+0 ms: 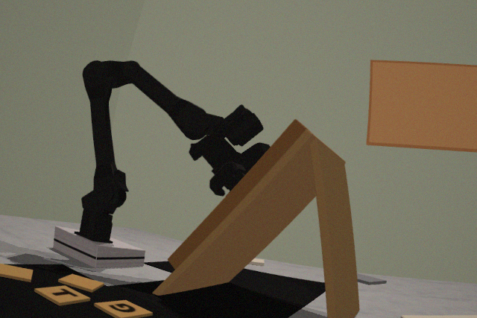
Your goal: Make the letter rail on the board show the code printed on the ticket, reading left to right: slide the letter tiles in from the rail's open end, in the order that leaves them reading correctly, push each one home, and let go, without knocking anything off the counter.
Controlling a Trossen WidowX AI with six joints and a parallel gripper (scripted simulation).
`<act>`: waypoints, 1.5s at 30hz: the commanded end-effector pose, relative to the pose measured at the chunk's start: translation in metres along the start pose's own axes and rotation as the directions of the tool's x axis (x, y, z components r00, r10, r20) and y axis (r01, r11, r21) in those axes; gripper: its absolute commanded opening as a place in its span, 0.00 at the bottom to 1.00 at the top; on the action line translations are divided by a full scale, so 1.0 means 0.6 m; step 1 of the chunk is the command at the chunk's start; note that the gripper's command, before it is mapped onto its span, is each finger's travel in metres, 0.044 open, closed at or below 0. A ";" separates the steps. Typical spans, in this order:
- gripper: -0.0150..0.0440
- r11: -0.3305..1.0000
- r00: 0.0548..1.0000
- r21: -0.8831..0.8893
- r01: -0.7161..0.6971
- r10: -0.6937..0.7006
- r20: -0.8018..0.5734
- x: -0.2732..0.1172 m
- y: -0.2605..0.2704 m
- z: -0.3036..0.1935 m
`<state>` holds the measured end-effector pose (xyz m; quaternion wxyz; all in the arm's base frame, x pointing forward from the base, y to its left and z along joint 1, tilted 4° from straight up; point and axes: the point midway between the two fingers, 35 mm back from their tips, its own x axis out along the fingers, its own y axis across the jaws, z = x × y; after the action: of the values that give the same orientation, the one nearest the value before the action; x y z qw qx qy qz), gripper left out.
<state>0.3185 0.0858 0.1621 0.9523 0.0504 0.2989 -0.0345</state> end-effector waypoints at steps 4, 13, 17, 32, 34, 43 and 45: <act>0.25 1.000 1.000 -0.002 -0.006 0.006 0.002 -0.001 -0.006 0.001; 0.25 1.000 1.000 -0.003 -0.005 0.005 0.002 -0.001 -0.014 0.001; 0.25 1.000 1.000 -0.003 -0.005 0.005 0.002 -0.001 -0.018 0.001; 0.25 1.000 1.000 -0.003 -0.005 0.005 0.003 -0.001 -0.032 0.001; 0.25 1.000 1.000 -0.003 -0.005 0.005 0.003 -0.001 -0.034 0.001; 0.25 1.000 1.000 -0.004 -0.005 0.005 0.003 -0.001 -0.042 0.001; 0.25 1.000 1.000 -0.004 -0.005 0.005 0.003 -0.001 -0.044 0.001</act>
<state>0.3165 0.0607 0.1601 0.9524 0.0497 0.2989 -0.0348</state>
